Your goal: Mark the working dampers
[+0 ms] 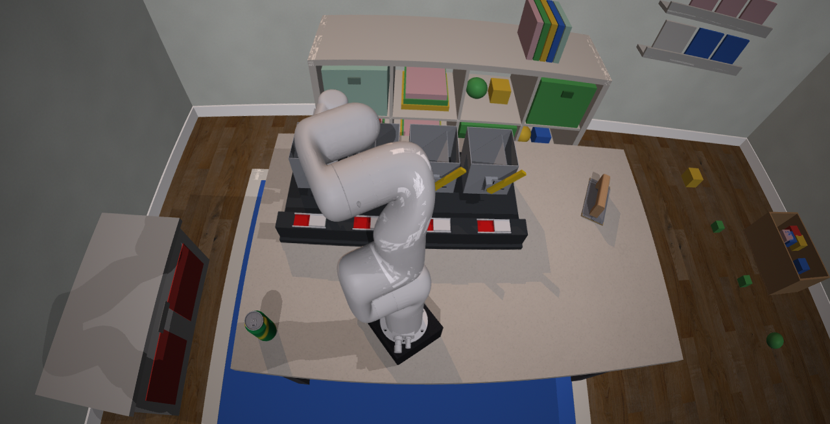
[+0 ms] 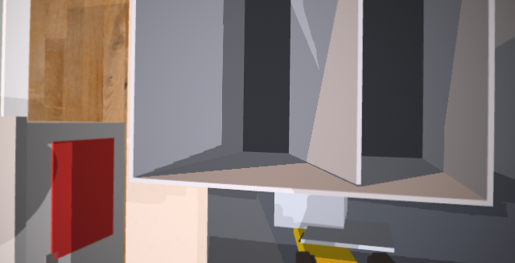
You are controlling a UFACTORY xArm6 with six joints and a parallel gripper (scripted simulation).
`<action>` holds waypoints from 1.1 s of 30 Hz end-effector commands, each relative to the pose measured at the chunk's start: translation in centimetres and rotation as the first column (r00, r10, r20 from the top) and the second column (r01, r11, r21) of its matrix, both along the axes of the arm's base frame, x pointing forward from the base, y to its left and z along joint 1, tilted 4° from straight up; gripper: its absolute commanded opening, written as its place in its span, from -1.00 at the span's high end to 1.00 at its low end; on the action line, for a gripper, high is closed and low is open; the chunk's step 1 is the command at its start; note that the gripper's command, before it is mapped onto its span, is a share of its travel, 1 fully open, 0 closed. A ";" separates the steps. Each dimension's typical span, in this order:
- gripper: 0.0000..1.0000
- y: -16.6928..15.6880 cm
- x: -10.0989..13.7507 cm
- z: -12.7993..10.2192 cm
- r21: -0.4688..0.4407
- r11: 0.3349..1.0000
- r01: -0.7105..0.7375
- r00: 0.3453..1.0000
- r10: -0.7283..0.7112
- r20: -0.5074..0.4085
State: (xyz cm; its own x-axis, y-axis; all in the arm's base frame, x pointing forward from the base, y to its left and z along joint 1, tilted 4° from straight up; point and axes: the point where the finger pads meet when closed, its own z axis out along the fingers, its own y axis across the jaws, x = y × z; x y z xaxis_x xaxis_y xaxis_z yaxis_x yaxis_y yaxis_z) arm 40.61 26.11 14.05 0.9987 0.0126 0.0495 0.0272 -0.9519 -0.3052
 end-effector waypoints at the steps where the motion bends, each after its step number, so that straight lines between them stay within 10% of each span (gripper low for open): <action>1: 0.62 0.4 0.1 0.3 -0.040 0.999 0.003 1.000 -0.003 0.003; 33: 0.62 2.3 0.1 0.6 -0.228 0.974 0.013 1.000 -0.012 0.007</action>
State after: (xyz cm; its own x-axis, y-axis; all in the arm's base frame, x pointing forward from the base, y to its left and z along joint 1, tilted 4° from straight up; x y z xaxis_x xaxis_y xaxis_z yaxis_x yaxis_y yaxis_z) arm 40.57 28.20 14.48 0.9987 0.0125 0.0489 0.0172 -0.9952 -0.0960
